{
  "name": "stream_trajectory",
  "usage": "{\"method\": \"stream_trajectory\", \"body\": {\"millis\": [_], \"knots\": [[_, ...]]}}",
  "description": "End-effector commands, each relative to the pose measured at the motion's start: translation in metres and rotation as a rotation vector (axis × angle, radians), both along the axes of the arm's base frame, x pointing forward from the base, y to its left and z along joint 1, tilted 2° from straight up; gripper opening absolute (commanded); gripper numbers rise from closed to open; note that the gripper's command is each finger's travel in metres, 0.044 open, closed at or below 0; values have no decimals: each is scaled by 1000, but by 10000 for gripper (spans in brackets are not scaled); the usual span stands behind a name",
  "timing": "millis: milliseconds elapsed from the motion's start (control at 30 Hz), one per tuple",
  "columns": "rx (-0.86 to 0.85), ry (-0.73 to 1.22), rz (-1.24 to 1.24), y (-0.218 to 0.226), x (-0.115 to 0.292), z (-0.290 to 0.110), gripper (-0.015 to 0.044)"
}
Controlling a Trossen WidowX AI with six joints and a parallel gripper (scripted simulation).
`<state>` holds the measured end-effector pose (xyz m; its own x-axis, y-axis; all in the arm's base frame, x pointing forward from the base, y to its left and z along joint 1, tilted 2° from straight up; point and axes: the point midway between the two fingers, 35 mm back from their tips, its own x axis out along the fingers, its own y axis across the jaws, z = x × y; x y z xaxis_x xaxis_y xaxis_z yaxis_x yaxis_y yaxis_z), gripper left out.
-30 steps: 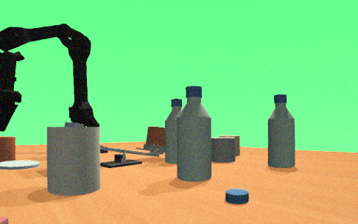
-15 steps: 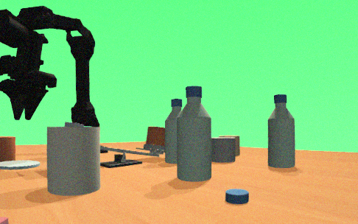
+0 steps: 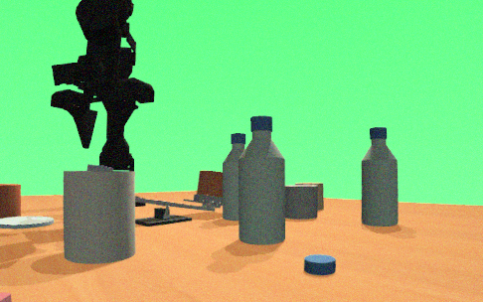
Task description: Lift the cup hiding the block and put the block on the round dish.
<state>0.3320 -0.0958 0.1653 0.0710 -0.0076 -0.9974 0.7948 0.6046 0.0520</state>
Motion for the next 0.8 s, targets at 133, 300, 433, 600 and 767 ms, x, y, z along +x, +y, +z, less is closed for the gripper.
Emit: {"method": "stream_trajectory", "body": {"millis": [133,300,433,600,767], "knots": [[2,2,-2,3,3,-14,260],[2,2,-2,3,4,-21,260],[2,2,-2,3,5,-27,260],[2,2,-2,3,5,-35,260],[2,2,-2,3,6,-43,260]]}}
